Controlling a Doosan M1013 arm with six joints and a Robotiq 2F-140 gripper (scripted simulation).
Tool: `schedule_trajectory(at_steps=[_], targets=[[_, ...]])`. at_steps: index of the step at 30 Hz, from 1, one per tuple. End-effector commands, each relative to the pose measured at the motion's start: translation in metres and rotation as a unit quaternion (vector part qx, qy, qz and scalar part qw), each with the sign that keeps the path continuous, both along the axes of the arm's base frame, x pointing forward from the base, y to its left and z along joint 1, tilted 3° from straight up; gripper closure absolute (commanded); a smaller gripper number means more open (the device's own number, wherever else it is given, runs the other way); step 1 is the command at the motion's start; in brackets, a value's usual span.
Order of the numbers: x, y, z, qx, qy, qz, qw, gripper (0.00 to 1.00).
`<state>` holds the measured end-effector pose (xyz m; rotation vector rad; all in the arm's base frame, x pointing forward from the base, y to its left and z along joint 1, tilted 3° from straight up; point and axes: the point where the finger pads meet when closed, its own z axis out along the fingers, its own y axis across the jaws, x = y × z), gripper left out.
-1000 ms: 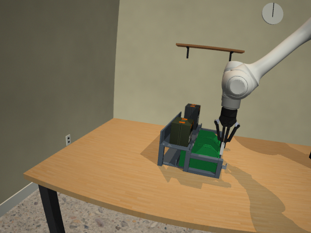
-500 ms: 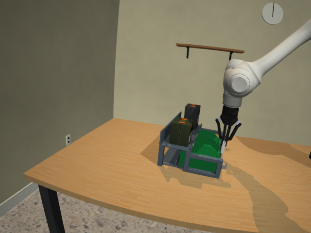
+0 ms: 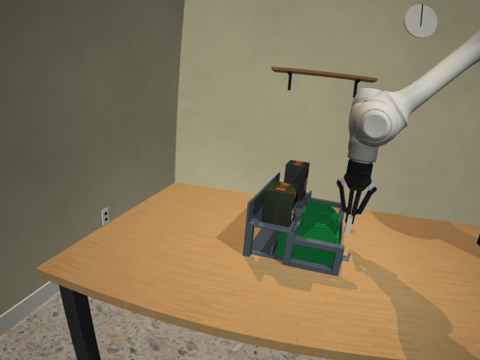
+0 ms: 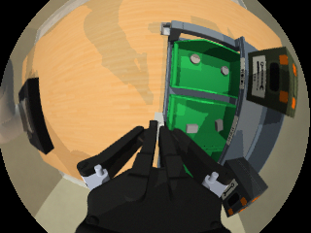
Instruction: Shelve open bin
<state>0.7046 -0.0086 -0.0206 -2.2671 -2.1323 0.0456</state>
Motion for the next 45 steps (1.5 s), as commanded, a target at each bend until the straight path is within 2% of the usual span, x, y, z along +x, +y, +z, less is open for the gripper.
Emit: schedule_trajectory(at_steps=[1,7,16,28,45], targets=[[-0.003,-0.001,0.000,0.001,0.002,0.001,1.000,1.00],[-0.003,-0.001,0.003,0.001,0.002,0.001,1.000,1.00],[-0.002,-0.001,0.021,0.001,0.002,0.001,1.000,1.00],[-0.001,-0.001,0.057,0.001,0.002,0.001,1.000,1.00],[-0.001,-0.002,0.060,0.001,0.002,0.001,1.000,1.00]])
